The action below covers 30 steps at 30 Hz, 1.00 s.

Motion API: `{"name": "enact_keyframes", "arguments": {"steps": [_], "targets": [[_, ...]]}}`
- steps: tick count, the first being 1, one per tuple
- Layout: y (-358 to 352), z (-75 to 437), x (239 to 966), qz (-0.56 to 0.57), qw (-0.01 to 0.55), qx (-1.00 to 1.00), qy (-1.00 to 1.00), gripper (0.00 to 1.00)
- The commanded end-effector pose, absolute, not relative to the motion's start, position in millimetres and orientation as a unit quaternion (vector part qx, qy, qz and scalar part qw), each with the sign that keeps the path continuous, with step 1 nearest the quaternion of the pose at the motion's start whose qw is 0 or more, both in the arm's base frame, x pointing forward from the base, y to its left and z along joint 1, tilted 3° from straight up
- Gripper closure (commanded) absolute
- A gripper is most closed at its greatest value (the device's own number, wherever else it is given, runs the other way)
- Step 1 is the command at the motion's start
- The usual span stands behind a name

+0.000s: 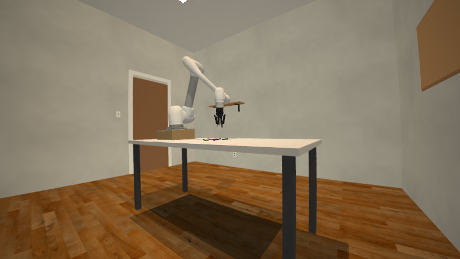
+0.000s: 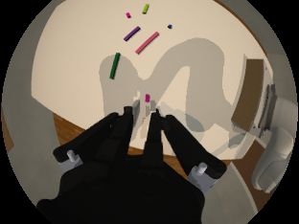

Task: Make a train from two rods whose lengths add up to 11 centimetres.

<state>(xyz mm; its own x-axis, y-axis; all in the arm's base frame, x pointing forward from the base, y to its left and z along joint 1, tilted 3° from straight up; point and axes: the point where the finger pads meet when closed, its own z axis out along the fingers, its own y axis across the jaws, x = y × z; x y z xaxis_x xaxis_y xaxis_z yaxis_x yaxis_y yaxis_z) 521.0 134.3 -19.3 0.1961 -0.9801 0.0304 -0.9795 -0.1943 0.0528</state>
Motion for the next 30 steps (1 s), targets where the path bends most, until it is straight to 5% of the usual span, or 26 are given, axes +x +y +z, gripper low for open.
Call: {"name": "enact_keyframes", "arguments": {"steps": [1, 6, 7, 27, 30], "targets": [[135, -15, 521, -0.005, 0.030, 0.773, -0.634, 0.85], [135, -13, 521, -0.005, 0.030, 0.773, -0.634, 0.85], [135, -13, 521, -0.005, 0.030, 0.773, -0.634, 0.00], [133, -13, 522, -0.005, 0.030, 0.771, -0.636, 0.00], [92, -17, 536, -0.002, 0.030, 0.711, -0.703, 0.00]]}}
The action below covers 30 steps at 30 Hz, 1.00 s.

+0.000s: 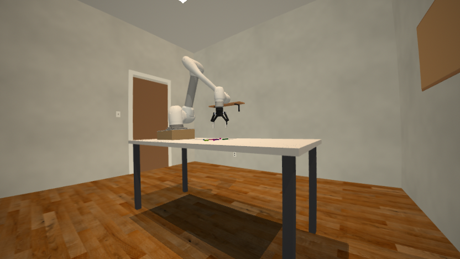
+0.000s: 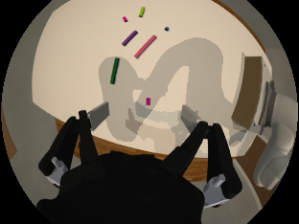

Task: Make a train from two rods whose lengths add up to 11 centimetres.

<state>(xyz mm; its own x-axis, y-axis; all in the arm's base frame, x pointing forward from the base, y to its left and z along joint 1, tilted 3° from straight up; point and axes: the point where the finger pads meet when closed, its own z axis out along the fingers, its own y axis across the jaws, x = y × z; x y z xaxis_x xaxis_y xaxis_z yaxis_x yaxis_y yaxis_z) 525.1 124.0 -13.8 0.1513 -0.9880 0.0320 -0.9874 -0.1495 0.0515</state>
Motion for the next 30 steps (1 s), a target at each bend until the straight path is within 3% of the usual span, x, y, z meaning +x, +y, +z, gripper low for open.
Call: {"name": "enact_keyframes", "arguments": {"steps": [1, 15, 16, 30], "targets": [[86, -18, 538, -0.002, 0.030, 0.701, -0.713, 0.00], [-28, -30, 558, 0.005, 0.030, 0.515, -0.857, 0.00], [-28, -30, 558, 0.005, 0.030, 0.515, -0.857, 0.85], [-28, -30, 558, 0.005, 0.030, 0.515, -0.857, 0.85]]}}
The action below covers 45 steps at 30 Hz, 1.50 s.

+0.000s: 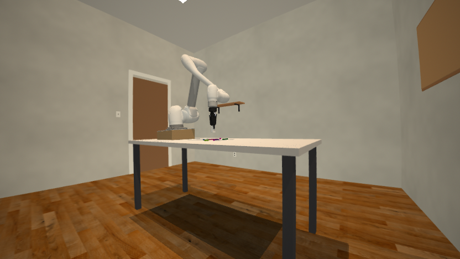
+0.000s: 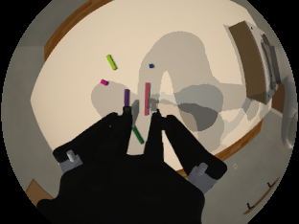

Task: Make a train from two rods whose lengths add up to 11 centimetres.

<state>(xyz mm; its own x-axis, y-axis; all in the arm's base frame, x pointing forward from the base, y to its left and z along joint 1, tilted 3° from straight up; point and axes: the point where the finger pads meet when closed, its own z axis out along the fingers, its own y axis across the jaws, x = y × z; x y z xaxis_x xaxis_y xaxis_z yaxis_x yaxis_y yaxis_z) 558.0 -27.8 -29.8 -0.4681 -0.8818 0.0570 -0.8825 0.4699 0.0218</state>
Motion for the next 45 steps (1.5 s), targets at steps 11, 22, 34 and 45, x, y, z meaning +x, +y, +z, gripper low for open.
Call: {"name": "enact_keyframes", "arguments": {"steps": [11, 22, 34, 45], "targets": [[-28, -30, 558, 0.005, 0.030, 0.515, -0.857, 0.85], [-28, -30, 558, 0.005, 0.030, 0.515, -0.857, 0.85], [-28, -34, 558, 0.005, 0.030, 0.515, -0.857, 0.85], [-28, -44, 557, 0.005, 0.030, 0.515, -0.857, 0.85]]}}
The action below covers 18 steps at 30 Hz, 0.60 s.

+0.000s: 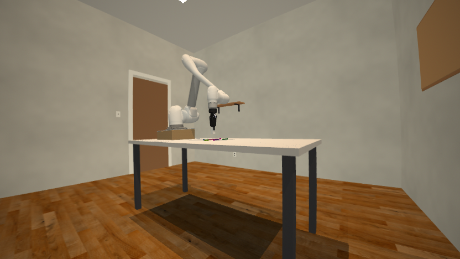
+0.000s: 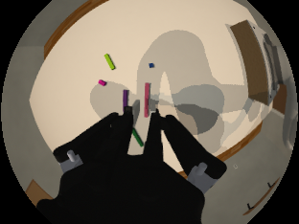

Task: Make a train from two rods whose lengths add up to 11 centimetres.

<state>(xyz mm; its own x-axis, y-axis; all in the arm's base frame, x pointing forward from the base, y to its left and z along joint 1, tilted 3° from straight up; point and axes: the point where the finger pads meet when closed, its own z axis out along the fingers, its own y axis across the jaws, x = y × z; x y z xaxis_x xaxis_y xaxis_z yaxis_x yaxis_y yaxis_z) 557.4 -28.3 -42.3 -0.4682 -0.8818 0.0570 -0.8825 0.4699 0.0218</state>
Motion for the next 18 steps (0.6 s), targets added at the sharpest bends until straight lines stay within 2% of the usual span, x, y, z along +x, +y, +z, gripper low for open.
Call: {"name": "enact_keyframes", "arguments": {"steps": [1, 18], "targets": [[-28, -45, 557, 0.005, 0.030, 0.515, -0.857, 0.85], [-29, -68, 556, 0.005, 0.030, 0.515, -0.857, 0.85]]}}
